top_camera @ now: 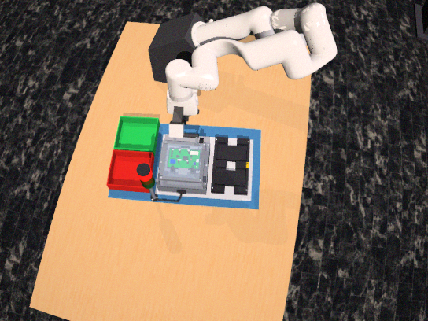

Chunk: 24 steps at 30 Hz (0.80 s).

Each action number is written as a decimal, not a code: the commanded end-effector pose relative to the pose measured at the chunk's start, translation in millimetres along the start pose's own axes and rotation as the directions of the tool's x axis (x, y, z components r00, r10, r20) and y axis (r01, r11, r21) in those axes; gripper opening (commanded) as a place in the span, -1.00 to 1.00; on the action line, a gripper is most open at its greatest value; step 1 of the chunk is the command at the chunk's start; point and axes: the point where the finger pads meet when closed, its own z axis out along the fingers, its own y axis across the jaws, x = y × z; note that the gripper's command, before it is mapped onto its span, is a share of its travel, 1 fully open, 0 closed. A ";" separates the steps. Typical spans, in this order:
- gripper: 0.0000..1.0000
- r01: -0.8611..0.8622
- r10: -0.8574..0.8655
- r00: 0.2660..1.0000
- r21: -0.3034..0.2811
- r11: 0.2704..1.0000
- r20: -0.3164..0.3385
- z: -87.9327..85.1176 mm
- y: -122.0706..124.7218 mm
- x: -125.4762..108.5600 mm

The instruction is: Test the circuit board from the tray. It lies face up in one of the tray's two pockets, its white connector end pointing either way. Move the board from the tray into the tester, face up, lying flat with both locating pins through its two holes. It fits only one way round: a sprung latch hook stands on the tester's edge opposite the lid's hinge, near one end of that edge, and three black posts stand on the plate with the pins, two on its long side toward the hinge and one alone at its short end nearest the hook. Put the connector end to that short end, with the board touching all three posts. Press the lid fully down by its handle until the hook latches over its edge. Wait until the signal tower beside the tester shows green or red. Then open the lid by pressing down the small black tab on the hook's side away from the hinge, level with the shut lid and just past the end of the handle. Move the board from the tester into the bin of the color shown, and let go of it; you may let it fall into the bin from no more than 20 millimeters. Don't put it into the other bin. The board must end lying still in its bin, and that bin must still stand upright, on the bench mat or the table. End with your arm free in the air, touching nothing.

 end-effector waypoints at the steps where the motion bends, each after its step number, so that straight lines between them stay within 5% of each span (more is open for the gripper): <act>1: -1.00 0.001 -0.001 1.000 -0.002 1.000 -0.002 -1.0 0.4 0.9; 24: -1.00 0.001 -0.001 1.000 -0.002 1.000 -0.002 -1.0 0.4 0.9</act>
